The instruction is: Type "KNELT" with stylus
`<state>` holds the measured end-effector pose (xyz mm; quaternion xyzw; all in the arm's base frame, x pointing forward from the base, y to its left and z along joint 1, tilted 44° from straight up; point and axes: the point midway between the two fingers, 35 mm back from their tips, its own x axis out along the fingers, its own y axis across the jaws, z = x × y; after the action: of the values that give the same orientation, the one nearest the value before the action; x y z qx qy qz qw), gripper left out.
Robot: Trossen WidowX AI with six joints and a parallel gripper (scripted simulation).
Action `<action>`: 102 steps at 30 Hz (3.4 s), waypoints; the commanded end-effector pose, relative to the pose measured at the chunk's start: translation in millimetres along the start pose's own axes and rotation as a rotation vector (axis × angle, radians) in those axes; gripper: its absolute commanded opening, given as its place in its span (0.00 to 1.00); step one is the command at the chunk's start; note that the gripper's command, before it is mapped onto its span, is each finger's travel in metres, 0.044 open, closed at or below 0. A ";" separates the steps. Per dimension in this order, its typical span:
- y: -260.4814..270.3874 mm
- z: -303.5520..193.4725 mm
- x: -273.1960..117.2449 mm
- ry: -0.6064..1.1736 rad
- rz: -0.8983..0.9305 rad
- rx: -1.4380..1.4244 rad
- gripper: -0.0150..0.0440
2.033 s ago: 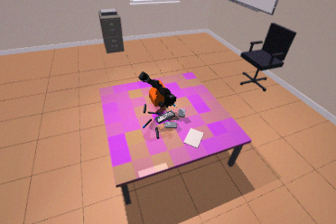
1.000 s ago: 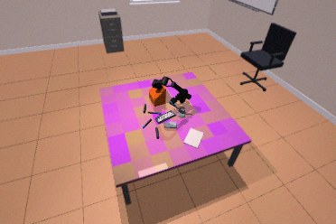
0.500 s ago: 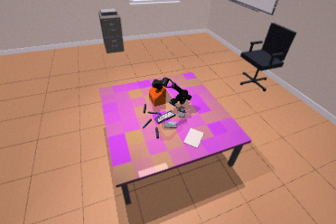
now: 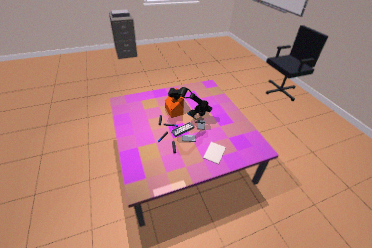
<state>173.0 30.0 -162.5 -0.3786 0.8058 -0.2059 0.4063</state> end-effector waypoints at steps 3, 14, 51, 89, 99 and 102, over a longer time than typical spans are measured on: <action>0.0 2.3 5.2 0.001 -0.006 -0.006 0.51; -0.2 5.5 13.0 0.002 -0.006 -0.006 0.51; -0.6 19.0 36.5 0.002 -0.008 -0.005 0.51; 8.4 -0.3 6.0 -0.119 0.163 0.454 0.25; 11.8 1.7 11.5 -0.175 0.345 0.848 0.25; 12.0 2.0 12.1 -0.184 0.405 0.965 0.25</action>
<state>164.0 27.2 -177.9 -0.0493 0.6586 -0.4191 0.6230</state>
